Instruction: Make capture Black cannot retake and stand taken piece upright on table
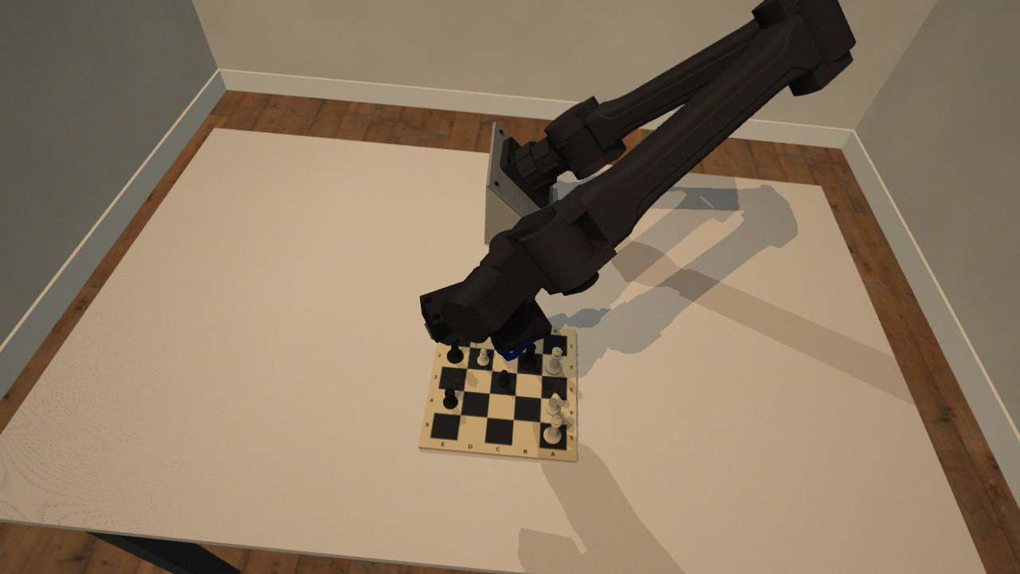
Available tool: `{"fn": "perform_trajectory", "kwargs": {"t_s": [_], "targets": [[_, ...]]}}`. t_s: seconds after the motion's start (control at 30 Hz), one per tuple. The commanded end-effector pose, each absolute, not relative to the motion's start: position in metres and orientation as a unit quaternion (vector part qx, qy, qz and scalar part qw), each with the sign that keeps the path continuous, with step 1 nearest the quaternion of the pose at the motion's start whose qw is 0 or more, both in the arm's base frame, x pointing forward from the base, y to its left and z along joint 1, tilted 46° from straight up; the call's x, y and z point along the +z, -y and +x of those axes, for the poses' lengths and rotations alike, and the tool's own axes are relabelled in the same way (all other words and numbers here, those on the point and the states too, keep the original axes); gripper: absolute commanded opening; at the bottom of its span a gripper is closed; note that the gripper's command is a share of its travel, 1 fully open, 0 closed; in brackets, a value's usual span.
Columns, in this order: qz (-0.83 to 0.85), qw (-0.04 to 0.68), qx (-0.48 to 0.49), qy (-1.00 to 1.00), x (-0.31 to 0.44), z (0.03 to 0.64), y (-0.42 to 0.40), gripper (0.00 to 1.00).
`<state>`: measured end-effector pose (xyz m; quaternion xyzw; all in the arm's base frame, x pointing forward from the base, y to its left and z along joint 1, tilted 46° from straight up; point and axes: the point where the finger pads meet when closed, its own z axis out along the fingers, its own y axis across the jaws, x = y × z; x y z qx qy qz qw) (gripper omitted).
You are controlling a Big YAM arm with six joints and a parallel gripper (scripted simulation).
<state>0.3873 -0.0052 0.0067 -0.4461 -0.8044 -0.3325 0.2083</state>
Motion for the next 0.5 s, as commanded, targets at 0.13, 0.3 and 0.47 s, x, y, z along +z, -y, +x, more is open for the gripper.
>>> {"fn": "perform_trajectory", "kwargs": {"t_s": [0.13,0.3,0.47], "targets": [[-0.443,0.190,-0.332,0.811,0.0159,0.3955,0.0079,0.32],[-0.441,0.193,-0.331,0.811,0.0128,0.3932,0.0039,0.32],[-0.443,0.197,-0.331,0.810,0.0102,0.3919,0.0022,0.32]]}}
